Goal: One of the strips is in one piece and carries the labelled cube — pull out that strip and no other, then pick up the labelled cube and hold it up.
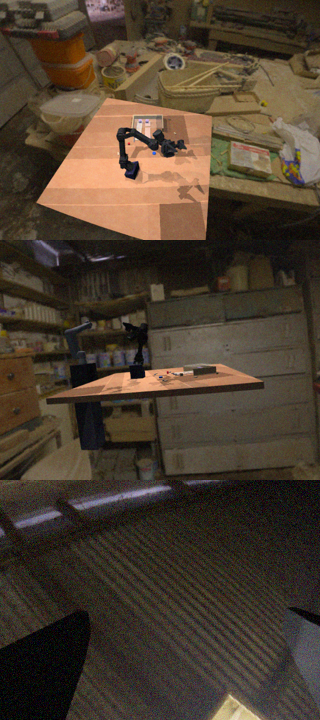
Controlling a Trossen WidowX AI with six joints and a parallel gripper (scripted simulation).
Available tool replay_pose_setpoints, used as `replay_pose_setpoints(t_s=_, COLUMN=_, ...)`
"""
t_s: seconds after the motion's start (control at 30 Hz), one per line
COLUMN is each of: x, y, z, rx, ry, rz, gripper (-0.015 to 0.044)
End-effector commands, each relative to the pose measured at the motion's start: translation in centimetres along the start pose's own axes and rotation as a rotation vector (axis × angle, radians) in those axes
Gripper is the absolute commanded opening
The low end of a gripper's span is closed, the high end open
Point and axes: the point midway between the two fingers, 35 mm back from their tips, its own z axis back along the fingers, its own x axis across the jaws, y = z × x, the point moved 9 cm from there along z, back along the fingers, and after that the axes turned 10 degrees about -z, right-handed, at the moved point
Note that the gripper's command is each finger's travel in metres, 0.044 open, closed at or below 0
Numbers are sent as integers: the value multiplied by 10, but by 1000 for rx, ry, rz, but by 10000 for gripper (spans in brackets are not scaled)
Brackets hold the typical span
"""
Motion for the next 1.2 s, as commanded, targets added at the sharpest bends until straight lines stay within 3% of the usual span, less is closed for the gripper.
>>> replay_pose_setpoints(t_s=0.0, x=-1, y=1, z=1, rx=3, ry=11, rz=15, gripper=400)
replay_pose_setpoints(t_s=0.2, x=-17, y=30, z=42, rx=178, ry=348, rz=476, gripper=400)
replay_pose_setpoints(t_s=0.5, x=-28, y=54, z=121, rx=670, ry=746, rz=1095, gripper=400)
replay_pose_setpoints(t_s=0.87, x=-18, y=57, z=200, rx=1337, ry=931, rz=1468, gripper=400)
replay_pose_setpoints(t_s=1.17, x=6, y=49, z=264, rx=2022, ry=903, rz=1534, gripper=400)
